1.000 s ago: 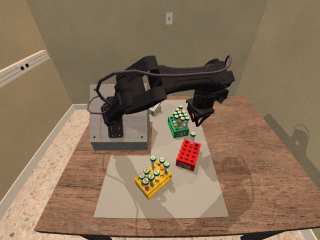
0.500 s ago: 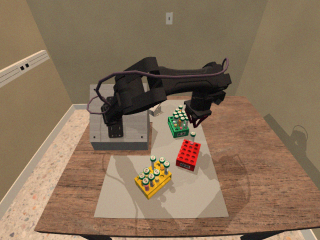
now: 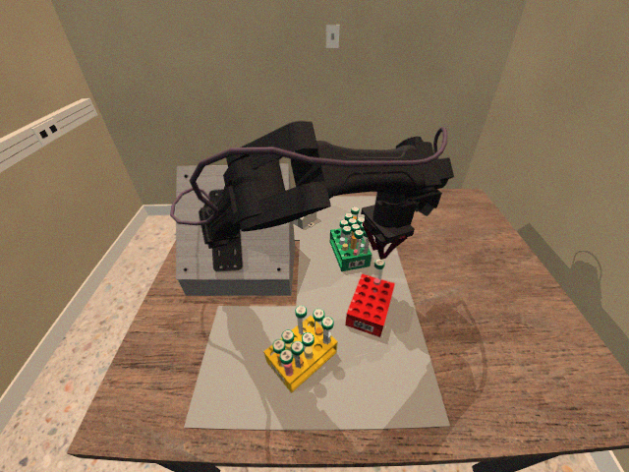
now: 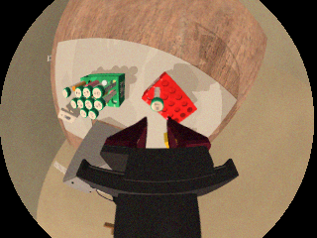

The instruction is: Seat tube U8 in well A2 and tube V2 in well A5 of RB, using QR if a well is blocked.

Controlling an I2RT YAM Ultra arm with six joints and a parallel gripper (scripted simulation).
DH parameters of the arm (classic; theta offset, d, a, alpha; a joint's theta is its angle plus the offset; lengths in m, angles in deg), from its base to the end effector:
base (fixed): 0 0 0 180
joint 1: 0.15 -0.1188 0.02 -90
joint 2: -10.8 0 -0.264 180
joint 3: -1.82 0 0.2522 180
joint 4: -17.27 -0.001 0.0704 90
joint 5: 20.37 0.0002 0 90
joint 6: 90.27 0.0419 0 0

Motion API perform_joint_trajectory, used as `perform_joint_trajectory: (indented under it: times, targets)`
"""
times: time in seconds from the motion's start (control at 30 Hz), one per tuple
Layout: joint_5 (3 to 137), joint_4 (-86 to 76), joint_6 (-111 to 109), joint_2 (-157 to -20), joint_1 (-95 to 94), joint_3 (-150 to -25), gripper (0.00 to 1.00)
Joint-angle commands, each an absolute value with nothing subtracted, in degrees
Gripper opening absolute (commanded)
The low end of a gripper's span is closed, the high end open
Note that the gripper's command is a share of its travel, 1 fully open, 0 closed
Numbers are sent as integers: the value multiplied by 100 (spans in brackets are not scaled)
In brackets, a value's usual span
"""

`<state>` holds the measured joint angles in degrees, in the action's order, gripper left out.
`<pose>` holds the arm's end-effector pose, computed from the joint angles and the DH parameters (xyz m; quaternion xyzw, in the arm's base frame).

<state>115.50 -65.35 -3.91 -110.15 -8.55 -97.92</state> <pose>0.3672 0.0248 0.1573 0.1425 -0.9043 0.3911 0.0947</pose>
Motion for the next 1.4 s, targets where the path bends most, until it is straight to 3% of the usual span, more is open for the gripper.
perform_joint_trajectory:
  times: [0.0, 1.37]
  targets:
    - [11632, -6249, -581, -10872, -797, -9594, 30]
    - [11679, -5514, -1008, -10818, -556, -9121, 30]
